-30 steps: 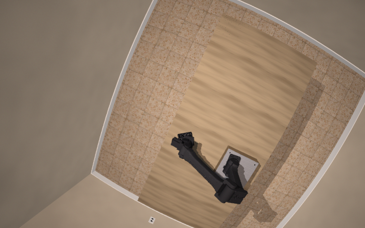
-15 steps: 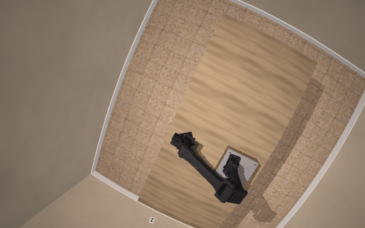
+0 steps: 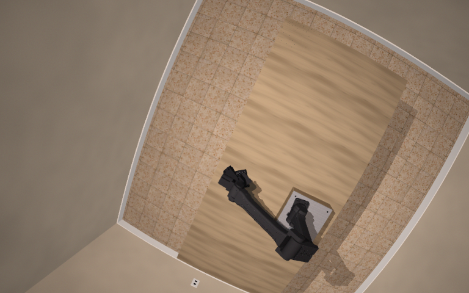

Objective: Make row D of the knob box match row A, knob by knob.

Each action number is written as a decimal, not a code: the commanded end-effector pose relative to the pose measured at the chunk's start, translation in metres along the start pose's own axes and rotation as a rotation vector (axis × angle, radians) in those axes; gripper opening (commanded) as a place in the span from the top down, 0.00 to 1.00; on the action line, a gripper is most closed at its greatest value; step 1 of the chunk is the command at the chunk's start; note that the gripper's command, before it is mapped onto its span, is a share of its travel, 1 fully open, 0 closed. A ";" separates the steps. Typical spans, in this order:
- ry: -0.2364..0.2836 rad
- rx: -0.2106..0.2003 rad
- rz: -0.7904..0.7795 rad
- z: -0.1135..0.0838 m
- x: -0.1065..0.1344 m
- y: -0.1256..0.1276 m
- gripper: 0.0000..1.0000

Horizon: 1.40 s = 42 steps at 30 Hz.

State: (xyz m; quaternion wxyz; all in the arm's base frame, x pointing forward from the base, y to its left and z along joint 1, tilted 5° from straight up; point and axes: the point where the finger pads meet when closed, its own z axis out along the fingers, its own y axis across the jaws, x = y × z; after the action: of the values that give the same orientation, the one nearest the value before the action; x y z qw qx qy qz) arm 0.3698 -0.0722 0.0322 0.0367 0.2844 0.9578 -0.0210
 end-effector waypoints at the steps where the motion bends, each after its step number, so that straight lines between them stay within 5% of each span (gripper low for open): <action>1: -0.024 -0.011 0.156 -0.012 -0.024 0.005 0.81; 17: -0.022 -0.014 0.483 -0.017 -0.030 0.002 0.81; 42: -0.022 -0.014 0.481 -0.017 -0.029 0.004 0.81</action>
State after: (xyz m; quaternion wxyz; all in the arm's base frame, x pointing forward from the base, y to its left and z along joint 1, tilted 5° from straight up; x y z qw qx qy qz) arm 0.3745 -0.0787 0.0390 0.0400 0.4971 0.8667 -0.0123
